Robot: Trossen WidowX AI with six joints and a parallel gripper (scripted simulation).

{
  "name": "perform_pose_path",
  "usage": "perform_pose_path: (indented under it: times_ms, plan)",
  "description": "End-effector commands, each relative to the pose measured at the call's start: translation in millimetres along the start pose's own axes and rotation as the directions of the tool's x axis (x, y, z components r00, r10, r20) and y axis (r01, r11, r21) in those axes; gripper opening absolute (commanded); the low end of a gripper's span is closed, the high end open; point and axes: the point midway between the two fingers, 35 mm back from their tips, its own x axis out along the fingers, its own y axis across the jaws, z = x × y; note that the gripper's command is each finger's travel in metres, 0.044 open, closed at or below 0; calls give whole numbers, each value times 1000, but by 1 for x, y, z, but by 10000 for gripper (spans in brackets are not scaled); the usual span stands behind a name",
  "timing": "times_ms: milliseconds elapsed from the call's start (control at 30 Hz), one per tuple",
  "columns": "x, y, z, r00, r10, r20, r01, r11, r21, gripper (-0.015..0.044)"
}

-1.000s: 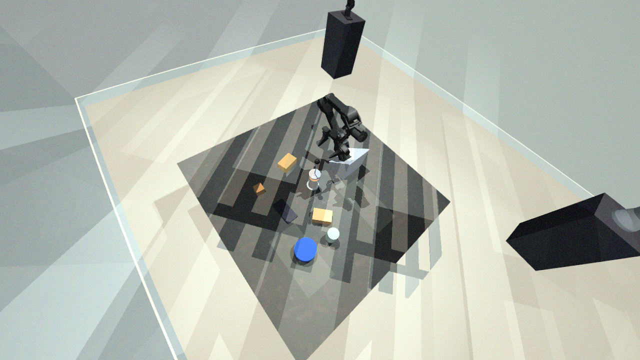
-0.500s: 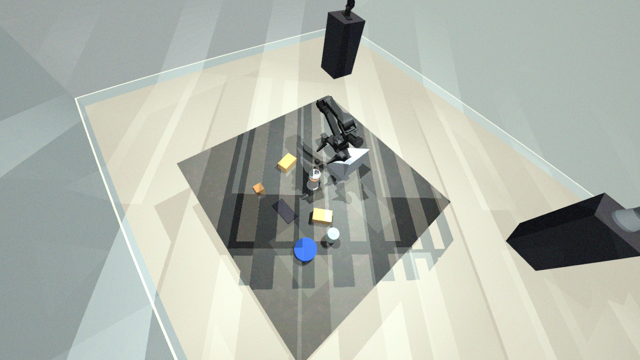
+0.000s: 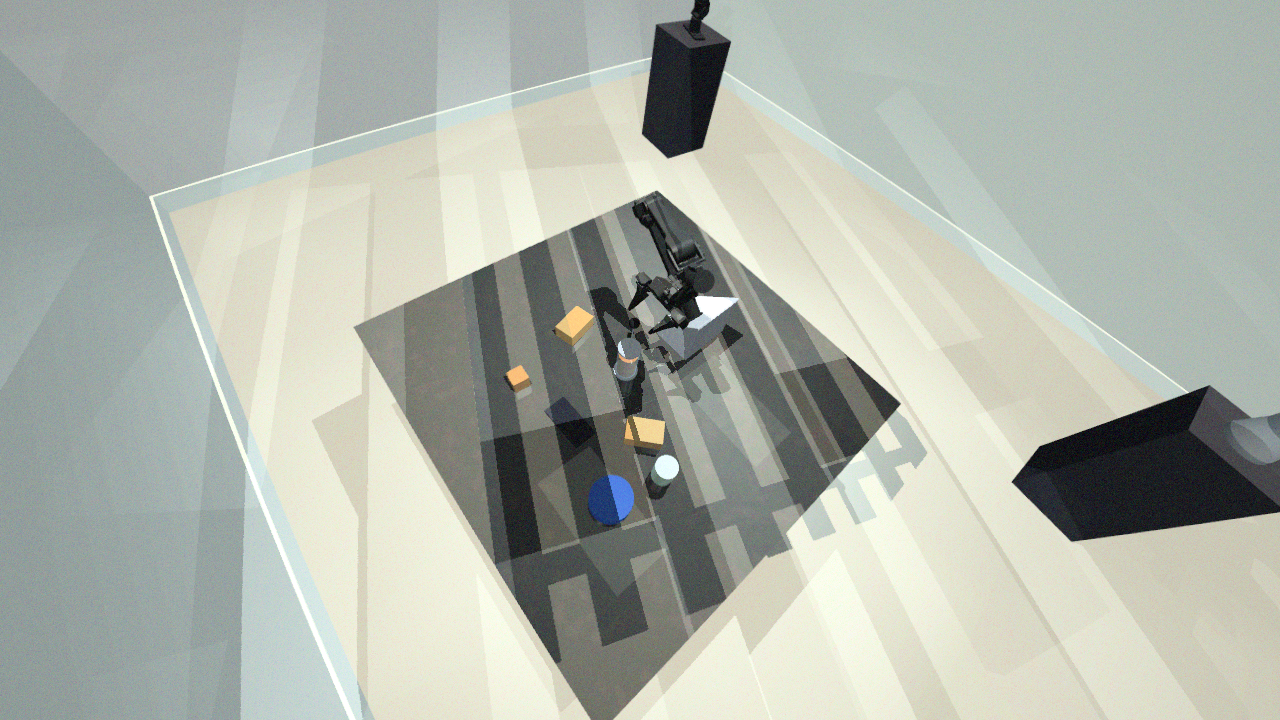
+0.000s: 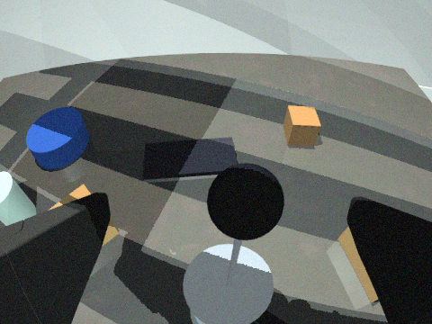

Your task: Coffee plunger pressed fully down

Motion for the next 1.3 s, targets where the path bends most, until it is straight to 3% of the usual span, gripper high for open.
perform_pose_path:
  times_ms: [0, 267, 667, 1267]
  plan:
    - [7, -2, 0, 1000, -8, 6, 8, 1000, -7, 440]
    - [16, -5, 2, 1000, -18, 14, 18, 1000, -7, 440]
    - [16, -5, 2, 1000, -18, 14, 18, 1000, -7, 125]
    - [21, -3, -4, 1000, -16, 7, 16, 1000, -6, 119]
